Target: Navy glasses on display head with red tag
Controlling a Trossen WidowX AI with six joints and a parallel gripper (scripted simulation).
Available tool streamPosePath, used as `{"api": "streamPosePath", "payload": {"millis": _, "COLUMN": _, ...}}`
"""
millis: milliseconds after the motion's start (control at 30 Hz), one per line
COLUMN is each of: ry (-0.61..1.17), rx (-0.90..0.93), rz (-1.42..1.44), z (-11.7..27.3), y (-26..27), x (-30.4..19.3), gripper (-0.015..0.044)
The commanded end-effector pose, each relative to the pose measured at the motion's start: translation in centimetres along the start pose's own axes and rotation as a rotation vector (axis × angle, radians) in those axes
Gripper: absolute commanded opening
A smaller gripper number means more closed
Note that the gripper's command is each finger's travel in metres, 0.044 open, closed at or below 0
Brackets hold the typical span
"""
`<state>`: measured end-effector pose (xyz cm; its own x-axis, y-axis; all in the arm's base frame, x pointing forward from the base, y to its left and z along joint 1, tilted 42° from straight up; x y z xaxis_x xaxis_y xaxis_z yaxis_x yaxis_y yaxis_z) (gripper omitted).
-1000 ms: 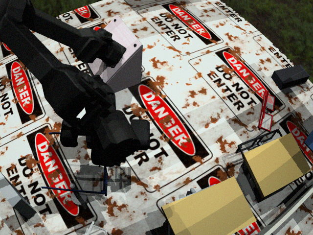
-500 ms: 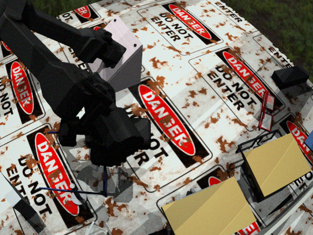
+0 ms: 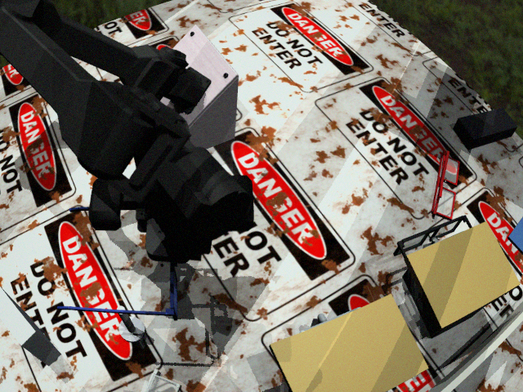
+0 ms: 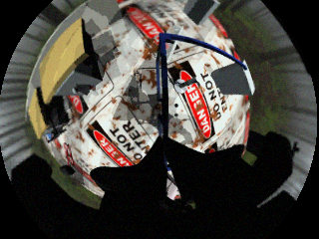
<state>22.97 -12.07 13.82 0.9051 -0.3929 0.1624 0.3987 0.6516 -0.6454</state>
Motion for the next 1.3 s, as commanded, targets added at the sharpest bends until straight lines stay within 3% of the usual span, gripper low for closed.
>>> {"api": "streamPosePath", "payload": {"millis": 0, "ry": -0.016, "rx": 0.026, "rz": 0.076, "z": 0.6, "y": -0.5, "x": -0.2, "gripper": 0.0}}
{"api": "streamPosePath", "payload": {"millis": 667, "ry": -0.163, "rx": 0.125, "rz": 0.6, "z": 2.4, "y": -2.8, "x": -1.7, "gripper": 0.0}}
{"api": "streamPosePath", "payload": {"millis": 1267, "ry": -0.363, "rx": 0.108, "rz": 1.074, "z": 4.0, "y": -4.5, "x": -3.3, "gripper": 0.0}}
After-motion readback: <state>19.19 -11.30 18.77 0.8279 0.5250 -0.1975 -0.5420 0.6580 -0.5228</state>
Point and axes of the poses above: the point midway between the two fingers, 35 mm back from their tips, its own z axis back along the fingers, its own y axis across the jaws, x = y × z, the point moved 1 cm from there along z, back along the fingers, and after that the axes turned 14 degrees about z, right-handed, at the moved point
